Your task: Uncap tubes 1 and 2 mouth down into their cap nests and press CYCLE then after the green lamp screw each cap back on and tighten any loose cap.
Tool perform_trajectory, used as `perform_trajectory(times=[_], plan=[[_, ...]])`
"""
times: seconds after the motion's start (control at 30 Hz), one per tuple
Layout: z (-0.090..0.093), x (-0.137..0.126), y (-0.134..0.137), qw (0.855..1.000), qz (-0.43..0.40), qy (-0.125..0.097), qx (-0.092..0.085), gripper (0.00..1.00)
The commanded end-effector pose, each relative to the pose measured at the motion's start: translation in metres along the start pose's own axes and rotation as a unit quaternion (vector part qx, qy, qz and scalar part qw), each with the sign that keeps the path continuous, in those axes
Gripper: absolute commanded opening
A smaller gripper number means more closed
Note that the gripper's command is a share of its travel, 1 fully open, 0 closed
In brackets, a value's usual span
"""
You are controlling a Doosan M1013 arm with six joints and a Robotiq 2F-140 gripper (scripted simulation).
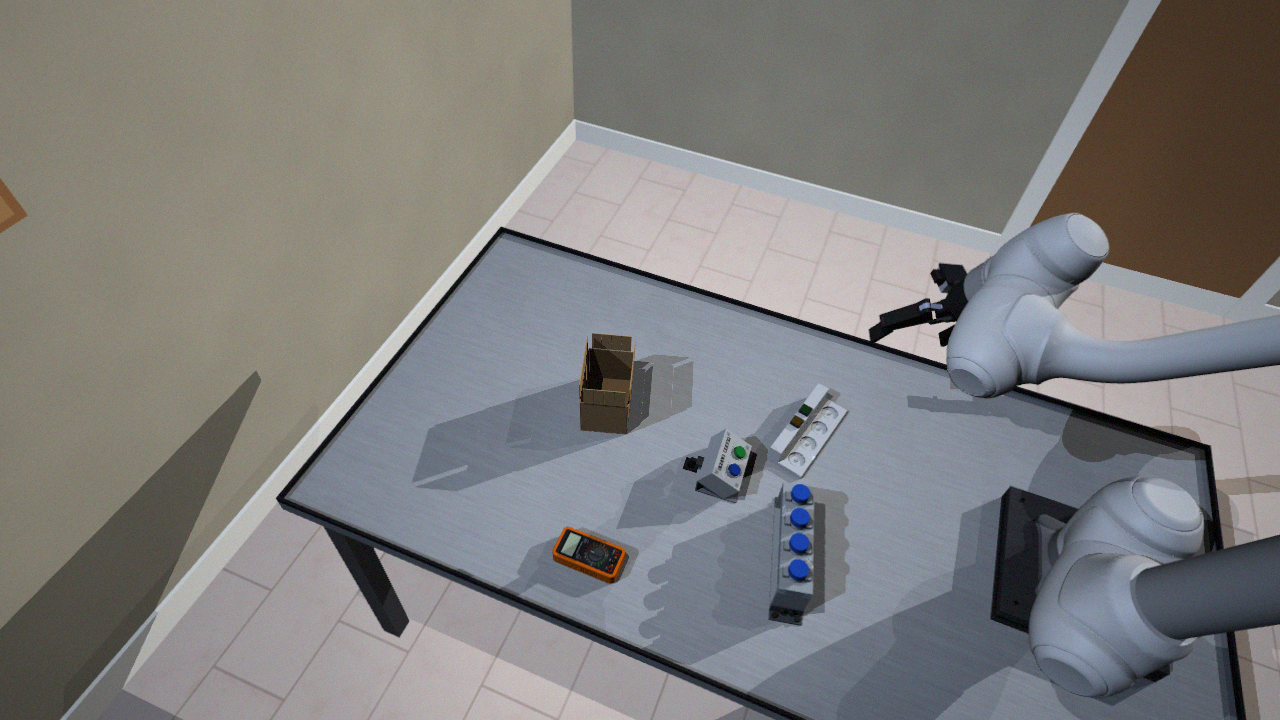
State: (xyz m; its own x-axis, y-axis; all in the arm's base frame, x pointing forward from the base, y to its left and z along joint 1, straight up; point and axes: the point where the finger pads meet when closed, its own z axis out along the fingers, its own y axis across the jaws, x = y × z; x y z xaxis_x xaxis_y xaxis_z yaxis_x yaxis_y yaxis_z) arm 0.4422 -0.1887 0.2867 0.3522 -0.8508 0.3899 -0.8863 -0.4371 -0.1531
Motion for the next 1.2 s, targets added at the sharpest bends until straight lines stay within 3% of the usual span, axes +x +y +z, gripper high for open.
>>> perform_trajectory(times=[0.0,0.53,0.57,1.17], plan=[[-0.0003,0.0003,-0.0003,1.0,0.0,0.0,0.0,1.0],[-0.0003,0.0003,-0.0003,1.0,0.0,0.0,0.0,1.0],[-0.0003,0.0003,-0.0003,1.0,0.0,0.0,0.0,0.41],[-0.0003,0.0003,-0.0003,1.0,0.0,0.0,0.0,0.41]])
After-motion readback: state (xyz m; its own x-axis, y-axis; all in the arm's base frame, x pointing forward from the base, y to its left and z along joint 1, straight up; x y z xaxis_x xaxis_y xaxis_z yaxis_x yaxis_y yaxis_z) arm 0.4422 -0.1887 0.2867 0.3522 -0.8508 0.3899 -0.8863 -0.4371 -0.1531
